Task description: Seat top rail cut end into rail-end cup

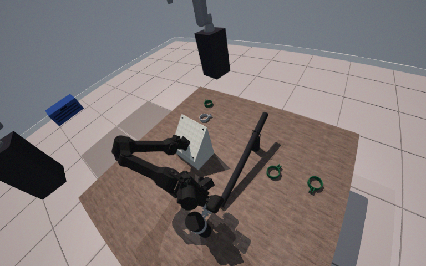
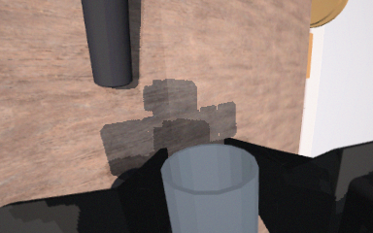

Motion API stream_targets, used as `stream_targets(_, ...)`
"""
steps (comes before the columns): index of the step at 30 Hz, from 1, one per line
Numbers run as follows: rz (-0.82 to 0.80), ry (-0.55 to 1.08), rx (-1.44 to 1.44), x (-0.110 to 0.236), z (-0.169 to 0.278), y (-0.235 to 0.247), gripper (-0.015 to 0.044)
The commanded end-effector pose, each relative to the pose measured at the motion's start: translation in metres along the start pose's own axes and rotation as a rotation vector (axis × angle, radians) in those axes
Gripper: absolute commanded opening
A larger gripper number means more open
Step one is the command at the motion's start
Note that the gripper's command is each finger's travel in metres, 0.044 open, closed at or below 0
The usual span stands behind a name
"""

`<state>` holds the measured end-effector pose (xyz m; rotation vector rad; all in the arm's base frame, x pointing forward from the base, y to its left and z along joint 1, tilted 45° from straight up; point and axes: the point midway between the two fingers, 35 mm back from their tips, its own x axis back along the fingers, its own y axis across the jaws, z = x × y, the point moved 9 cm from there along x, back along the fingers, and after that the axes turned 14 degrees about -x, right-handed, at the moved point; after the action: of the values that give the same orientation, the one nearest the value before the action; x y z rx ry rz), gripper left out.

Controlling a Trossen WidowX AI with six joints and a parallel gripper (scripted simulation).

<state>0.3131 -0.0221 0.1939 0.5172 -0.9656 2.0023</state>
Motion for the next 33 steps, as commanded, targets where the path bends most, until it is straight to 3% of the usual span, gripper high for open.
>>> stream_targets(1, 0.000, 0.000, -0.001, 0.000, 0.000, 0.000, 0.0105)
stream_targets(14, -0.003, -0.003, -0.007, 0.012, -0.017, -0.005, 0.0440)
stream_targets(28, 0.000, -0.009, -0.021, 0.031, -0.042, -0.009, 0.0440)
stream_targets(33, -0.026, -0.013, -0.325, 0.043, -0.068, -0.014, 0.0440)
